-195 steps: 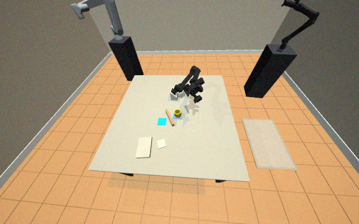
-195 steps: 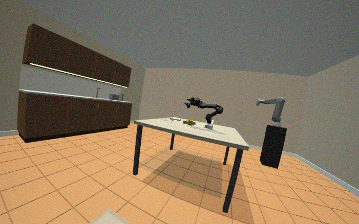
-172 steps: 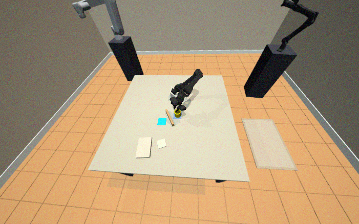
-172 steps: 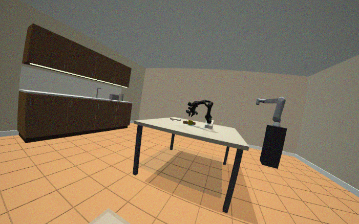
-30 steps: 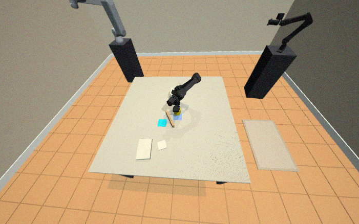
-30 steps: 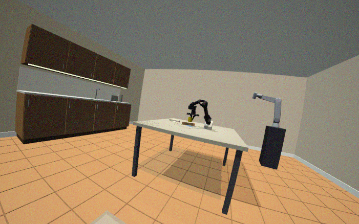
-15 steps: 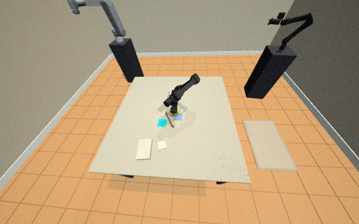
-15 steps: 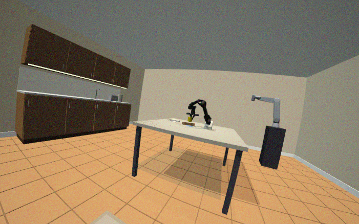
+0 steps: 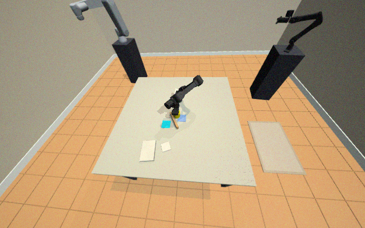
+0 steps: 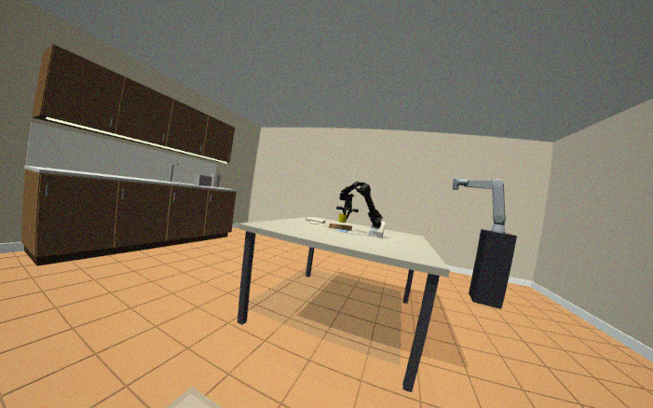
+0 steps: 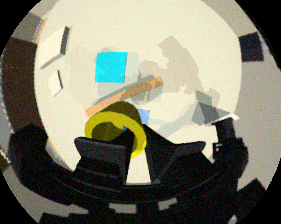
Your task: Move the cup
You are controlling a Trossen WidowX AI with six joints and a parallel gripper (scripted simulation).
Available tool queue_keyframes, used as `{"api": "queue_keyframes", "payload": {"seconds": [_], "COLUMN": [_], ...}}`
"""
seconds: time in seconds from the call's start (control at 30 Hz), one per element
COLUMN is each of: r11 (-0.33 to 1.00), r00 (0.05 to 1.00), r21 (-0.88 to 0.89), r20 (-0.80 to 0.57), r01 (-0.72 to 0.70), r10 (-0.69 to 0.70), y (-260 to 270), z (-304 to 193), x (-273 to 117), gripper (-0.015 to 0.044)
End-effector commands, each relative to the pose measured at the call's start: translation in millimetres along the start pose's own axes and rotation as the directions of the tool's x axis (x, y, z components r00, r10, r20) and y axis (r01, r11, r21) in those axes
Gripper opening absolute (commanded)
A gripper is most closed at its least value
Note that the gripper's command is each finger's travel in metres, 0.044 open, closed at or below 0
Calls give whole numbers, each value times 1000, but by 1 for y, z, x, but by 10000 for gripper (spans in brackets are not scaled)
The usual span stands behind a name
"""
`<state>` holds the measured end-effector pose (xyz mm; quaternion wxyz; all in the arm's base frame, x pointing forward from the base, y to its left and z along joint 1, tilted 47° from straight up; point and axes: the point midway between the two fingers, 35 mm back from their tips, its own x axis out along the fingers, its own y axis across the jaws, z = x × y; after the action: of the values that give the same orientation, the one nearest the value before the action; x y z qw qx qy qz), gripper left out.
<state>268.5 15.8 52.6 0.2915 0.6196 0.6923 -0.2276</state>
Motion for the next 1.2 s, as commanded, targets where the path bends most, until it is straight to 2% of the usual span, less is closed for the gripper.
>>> {"api": "queue_keyframes", "payload": {"seconds": [0.0, 1.17], "r11": [1000, 1000], "r00": [1000, 1000], "r21": [-8, -10], "r20": [5, 7], "r01": [0, -1], "r10": [0, 2], "y": [5, 35], "z": [9, 66], "x": [-1, -4], "gripper": [0, 0]}}
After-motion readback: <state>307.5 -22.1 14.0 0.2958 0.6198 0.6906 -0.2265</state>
